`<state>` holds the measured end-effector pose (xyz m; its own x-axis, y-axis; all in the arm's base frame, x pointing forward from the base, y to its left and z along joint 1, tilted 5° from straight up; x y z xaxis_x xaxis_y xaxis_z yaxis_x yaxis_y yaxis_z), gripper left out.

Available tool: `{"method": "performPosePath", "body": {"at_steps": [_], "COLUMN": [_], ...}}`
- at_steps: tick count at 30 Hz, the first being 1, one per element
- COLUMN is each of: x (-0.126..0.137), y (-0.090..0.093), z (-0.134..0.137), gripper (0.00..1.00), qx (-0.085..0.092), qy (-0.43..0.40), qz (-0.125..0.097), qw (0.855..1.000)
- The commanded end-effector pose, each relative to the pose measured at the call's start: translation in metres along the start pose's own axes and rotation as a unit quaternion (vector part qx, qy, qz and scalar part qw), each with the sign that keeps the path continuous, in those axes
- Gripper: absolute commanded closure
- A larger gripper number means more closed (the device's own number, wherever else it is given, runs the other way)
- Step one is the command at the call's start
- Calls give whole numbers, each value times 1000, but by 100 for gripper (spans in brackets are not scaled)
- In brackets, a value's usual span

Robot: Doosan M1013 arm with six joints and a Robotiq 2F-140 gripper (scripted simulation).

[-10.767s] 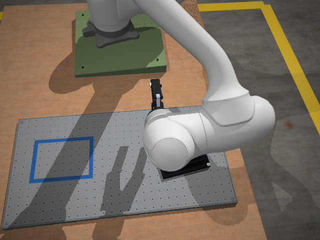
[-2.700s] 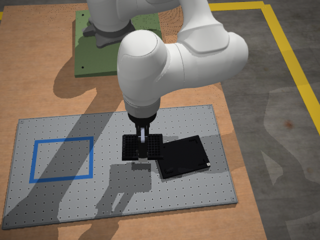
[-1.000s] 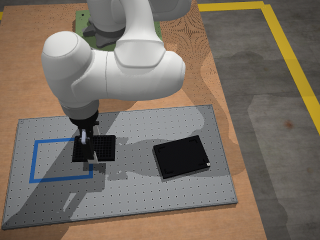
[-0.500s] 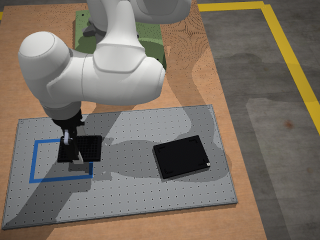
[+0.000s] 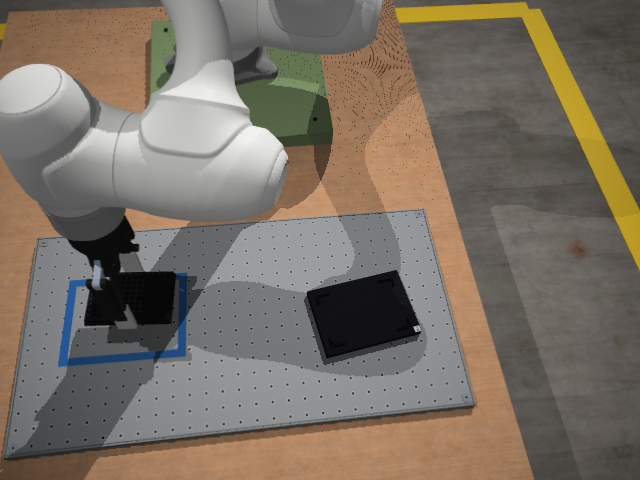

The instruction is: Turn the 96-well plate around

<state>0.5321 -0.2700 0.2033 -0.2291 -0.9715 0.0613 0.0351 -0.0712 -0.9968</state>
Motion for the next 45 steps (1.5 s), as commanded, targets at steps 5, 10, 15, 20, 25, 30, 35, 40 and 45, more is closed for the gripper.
{"method": "performPosePath", "body": {"at_steps": [5,10,15,20,25,30,35,40,45], "x": [19,23,23,23,23,23,23,23,23], "y": [1,1,1,1,1,1,1,1,1], "z": [-1,-1,-1,-1,-1,-1,-1,-1,-1], "gripper": [100,100,100,100,100,100,100,100,100], "qx": [0,0,0,0,0,0,0,0,0], "qy": [0,33,100,119,119,119,119,119,119], "qz": [0,0,0,0,0,0,0,0,0], "qw": [1000,999,995,993,993,993,993,993,993]}}
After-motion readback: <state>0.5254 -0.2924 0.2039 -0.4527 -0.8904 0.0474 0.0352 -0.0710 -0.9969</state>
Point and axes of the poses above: the point where the finger pads meet when closed, its own y axis out along the fingers, its own z axis across the jaws, x = y × z, the point moved 10 cm from there along -y, back along the fingers, and after that the axes turned 3 degrees about -y, right-handed, at the moved point
